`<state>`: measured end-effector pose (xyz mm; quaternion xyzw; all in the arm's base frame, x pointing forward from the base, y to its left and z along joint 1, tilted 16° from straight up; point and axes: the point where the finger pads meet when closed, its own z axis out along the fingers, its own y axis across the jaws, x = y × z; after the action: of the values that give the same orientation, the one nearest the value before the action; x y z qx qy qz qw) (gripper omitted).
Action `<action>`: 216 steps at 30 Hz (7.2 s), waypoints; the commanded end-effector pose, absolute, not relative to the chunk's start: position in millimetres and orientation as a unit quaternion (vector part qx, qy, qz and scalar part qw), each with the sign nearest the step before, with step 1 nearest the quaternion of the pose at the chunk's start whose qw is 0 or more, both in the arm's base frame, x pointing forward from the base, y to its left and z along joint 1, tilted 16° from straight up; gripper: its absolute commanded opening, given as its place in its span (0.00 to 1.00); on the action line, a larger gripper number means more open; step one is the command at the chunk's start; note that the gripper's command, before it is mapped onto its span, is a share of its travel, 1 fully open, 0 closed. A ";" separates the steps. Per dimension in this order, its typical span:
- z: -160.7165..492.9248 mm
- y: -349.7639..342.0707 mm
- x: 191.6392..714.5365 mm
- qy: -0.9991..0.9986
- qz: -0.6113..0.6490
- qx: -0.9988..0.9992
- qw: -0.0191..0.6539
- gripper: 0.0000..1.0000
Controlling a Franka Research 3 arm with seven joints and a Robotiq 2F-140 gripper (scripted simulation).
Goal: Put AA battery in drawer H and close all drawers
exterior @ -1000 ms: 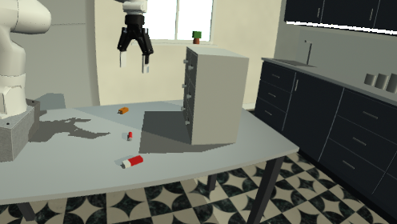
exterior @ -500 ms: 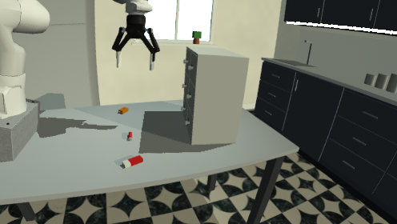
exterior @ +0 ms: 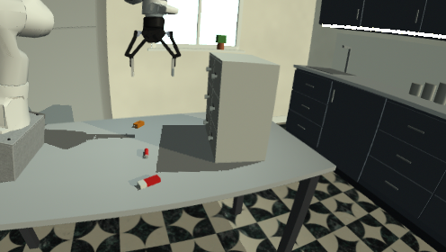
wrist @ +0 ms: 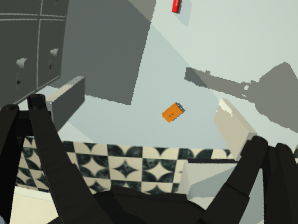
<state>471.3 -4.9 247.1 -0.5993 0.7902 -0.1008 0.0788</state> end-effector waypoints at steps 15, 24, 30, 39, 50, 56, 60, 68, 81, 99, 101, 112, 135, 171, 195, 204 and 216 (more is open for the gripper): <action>250.1 12.4 483.0 0.570 -0.125 -0.810 0.051 1.00; 250.5 18.5 485.8 0.512 -0.128 -0.848 0.042 1.00; 250.8 24.2 488.5 0.456 -0.131 -0.880 0.033 1.00; 251.2 29.3 490.9 0.404 -0.132 -0.905 0.026 1.00; 251.4 33.9 493.0 0.355 -0.134 -0.925 0.018 1.00; 251.7 37.9 494.9 0.312 -0.134 -0.940 0.012 1.00; 251.7 37.9 494.9 0.312 -0.134 -0.940 0.012 1.00; 251.9 41.3 496.5 0.276 -0.135 -0.952 0.007 1.00; 252.1 44.1 497.8 0.245 -0.135 -0.960 0.003 1.00; 252.2 46.2 498.8 0.222 -0.135 -0.966 -0.001 1.00; 252.2 46.2 498.8 0.222 -0.135 -0.966 -0.001 1.00; 252.3 47.8 499.5 0.205 -0.135 -0.969 -0.003 1.00; 252.3 48.8 500.0 0.194 -0.135 -0.972 -0.005 1.00; 243.3 44.3 495.1 0.190 -0.125 -0.973 -0.021 1.00; 230.4 35.7 487.3 0.199 -0.112 -0.973 -0.045 1.00; 221.8 29.3 481.7 0.205 -0.103 -0.971 -0.063 1.00; 190.8 -1.5 459.1 0.229 -0.076 -0.960 -0.141 1.00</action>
<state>470.1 11.5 202.7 -0.9713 0.1931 -0.0867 -0.1085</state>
